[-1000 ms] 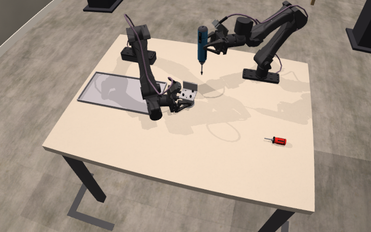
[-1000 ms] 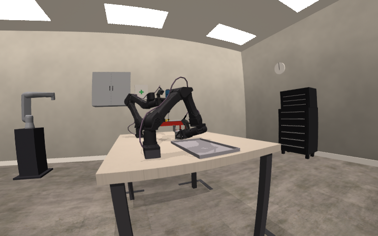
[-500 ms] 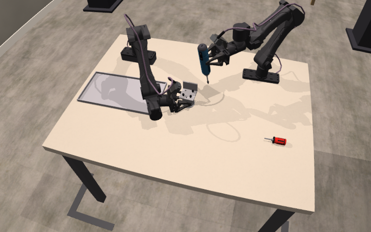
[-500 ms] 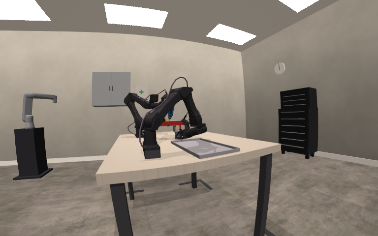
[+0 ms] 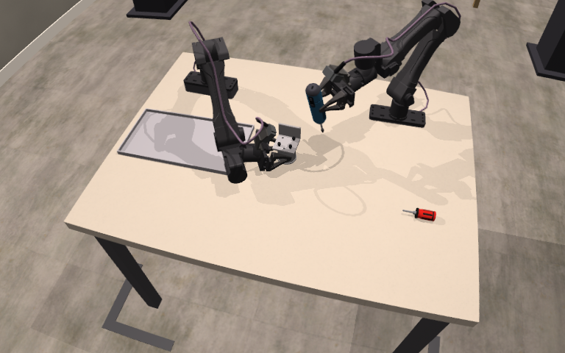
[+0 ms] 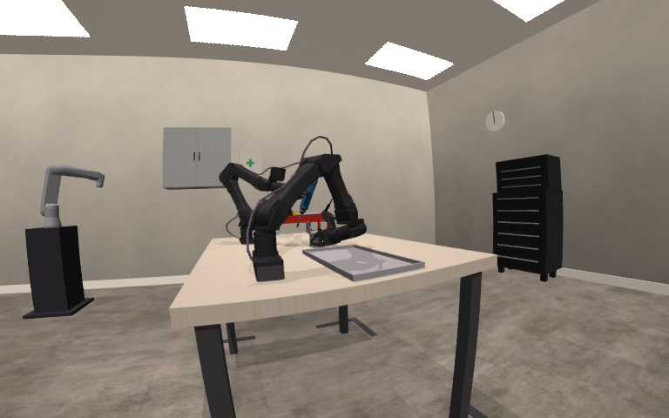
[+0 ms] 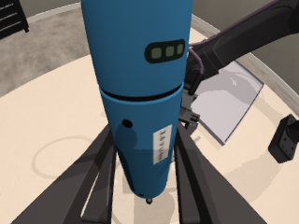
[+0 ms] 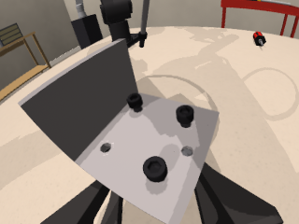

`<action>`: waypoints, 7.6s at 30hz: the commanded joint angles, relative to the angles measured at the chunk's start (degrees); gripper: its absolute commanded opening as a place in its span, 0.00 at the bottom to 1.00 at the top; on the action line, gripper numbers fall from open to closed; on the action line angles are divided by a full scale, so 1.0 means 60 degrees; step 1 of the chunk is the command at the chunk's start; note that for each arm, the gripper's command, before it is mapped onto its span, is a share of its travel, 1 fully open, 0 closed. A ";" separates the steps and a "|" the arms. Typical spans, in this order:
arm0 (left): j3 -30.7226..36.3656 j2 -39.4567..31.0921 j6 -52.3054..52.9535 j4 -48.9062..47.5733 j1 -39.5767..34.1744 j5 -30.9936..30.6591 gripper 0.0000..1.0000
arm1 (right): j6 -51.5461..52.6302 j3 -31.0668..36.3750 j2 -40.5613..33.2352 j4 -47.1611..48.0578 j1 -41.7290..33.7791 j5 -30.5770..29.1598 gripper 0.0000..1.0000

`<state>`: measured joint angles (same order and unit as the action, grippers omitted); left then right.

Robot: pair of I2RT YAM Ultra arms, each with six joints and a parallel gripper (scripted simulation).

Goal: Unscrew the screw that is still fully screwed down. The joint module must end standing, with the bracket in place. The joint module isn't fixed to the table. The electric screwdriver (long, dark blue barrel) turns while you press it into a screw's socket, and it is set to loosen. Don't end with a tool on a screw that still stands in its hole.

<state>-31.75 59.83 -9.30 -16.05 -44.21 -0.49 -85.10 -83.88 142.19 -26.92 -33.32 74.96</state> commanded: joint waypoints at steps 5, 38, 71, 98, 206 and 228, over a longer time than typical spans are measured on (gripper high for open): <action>-0.0584 -0.0197 -0.0410 -0.0207 0.0223 0.0004 0.42 | -0.0076 -0.0267 -0.0015 -0.0128 -0.0075 0.0285 0.59; -0.1586 0.0429 -0.2107 0.2379 0.1948 -0.0037 0.42 | -0.0076 -0.0267 -0.0015 -0.0128 -0.0075 0.0285 0.59; -0.2627 0.1248 -0.3883 0.5078 0.3831 -0.0015 0.42 | -0.0076 -0.0267 -0.0015 -0.0128 -0.0075 0.0285 0.59; -0.3498 0.2298 -0.5458 0.7624 0.5560 0.0072 0.42 | -0.0076 -0.0267 -0.0015 -0.0128 -0.0075 0.0285 0.59; -0.6375 0.4143 -1.0168 1.4934 1.0340 0.0058 0.42 | -0.0076 -0.0267 -0.0015 -0.0128 -0.0075 0.0285 0.59; -0.4937 0.4518 -1.0168 1.3524 1.0380 0.0066 0.42 | -0.0076 -0.0267 -0.0015 -0.0128 -0.0075 0.0285 0.59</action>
<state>-62.59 86.59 -69.78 66.70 18.41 0.01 -85.10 -83.88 142.19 -26.92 -33.32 74.96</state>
